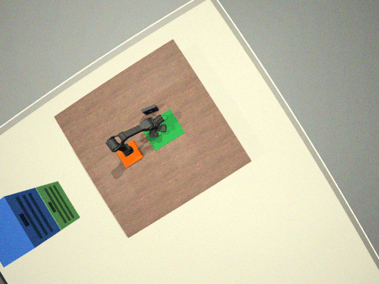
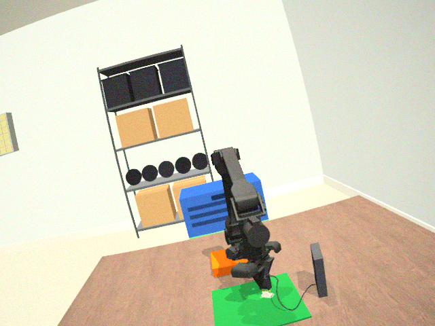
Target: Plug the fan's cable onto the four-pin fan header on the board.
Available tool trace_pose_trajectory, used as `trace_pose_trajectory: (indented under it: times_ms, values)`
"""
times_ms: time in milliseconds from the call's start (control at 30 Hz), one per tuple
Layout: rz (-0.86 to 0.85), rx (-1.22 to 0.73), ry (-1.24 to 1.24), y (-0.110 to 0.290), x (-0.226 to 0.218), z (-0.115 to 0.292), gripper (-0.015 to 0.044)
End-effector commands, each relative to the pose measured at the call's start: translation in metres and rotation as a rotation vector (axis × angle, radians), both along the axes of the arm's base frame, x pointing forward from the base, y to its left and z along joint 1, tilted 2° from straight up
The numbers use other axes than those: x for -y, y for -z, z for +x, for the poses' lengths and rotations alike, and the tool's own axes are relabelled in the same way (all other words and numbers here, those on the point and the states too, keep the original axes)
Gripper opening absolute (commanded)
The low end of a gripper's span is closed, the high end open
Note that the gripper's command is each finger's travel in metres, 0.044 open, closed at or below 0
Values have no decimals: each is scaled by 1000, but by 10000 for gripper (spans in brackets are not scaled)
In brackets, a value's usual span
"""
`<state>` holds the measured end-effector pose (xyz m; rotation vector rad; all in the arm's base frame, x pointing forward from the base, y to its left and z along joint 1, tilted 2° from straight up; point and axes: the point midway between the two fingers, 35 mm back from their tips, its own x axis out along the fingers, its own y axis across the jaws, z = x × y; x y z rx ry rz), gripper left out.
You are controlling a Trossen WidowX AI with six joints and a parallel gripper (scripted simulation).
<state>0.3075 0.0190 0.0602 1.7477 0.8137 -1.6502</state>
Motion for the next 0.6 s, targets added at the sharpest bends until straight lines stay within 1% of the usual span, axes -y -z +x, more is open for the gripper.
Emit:
trace_pose_trajectory:
  times_ms: [0,567]
  values:
    - [-3,7,-4,-2,0,3,0]
    - [-3,7,-2,-1,1,-1,0]
